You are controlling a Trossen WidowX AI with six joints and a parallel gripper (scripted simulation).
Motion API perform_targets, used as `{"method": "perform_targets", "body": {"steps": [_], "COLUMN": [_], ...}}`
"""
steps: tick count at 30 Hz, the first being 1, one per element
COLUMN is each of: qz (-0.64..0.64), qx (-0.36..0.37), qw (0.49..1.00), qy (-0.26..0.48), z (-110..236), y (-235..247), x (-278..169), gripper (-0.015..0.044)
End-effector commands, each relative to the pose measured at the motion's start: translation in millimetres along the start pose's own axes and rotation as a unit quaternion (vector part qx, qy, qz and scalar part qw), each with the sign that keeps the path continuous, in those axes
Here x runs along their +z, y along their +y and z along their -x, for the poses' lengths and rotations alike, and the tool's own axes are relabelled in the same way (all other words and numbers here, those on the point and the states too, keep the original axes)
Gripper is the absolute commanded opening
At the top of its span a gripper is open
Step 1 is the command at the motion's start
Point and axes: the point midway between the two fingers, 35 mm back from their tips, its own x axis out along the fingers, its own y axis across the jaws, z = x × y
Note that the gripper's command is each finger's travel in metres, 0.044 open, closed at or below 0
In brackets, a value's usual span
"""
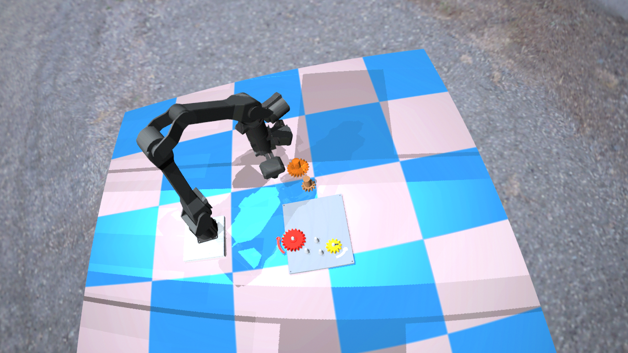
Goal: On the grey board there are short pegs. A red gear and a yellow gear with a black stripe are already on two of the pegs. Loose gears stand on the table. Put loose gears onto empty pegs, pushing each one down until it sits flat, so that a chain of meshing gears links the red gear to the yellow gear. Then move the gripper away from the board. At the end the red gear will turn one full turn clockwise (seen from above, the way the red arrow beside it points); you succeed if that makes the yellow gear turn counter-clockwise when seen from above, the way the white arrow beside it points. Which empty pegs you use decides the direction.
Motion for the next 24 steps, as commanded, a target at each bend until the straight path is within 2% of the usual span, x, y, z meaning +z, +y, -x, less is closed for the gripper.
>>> {"method": "perform_targets", "body": {"steps": [1,4,18,24], "qz": [-0.002,-0.002,-0.002,-0.002], "qx": [0.001,0.001,0.001,0.001], "qw": [1.000,1.000,1.000,1.000], "qy": [0.001,0.001,0.001,0.001], "z": [-6.1,-6.4,-6.4,-6.4], "y": [0.4,0.4,0.4,0.4], "x": [-0.7,-0.7,-0.7,-0.7], "gripper": [0.0440,0.0440,0.0072,0.0032]}}
